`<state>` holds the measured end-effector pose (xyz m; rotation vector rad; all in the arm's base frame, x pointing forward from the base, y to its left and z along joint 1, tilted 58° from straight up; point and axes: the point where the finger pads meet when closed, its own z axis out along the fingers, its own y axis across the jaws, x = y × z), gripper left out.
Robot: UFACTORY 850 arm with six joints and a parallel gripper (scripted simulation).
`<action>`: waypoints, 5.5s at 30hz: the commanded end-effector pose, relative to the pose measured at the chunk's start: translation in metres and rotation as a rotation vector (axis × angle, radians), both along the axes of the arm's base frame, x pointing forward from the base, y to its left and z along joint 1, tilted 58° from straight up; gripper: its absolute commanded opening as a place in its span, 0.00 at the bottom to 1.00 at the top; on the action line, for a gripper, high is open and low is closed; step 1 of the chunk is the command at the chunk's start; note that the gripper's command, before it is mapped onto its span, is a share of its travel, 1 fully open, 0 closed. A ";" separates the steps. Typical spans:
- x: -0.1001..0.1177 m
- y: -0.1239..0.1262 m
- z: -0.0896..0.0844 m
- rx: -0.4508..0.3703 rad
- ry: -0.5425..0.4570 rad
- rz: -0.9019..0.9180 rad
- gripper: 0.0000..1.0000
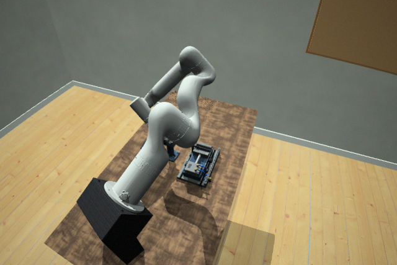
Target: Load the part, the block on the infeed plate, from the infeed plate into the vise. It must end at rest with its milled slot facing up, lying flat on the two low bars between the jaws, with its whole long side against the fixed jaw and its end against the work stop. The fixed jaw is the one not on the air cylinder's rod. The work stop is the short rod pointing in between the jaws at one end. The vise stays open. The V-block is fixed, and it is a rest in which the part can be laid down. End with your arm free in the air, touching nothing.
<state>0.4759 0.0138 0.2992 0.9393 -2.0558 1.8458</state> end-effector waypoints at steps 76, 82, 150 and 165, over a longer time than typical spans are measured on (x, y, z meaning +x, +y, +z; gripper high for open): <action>-0.006 -0.006 0.004 0.490 -0.005 0.674 0.89; -0.006 -0.007 0.005 0.534 -0.006 0.736 0.89; -0.006 -0.011 0.005 0.778 -0.008 1.071 0.89; -0.006 -0.012 0.005 0.814 -0.008 1.122 0.89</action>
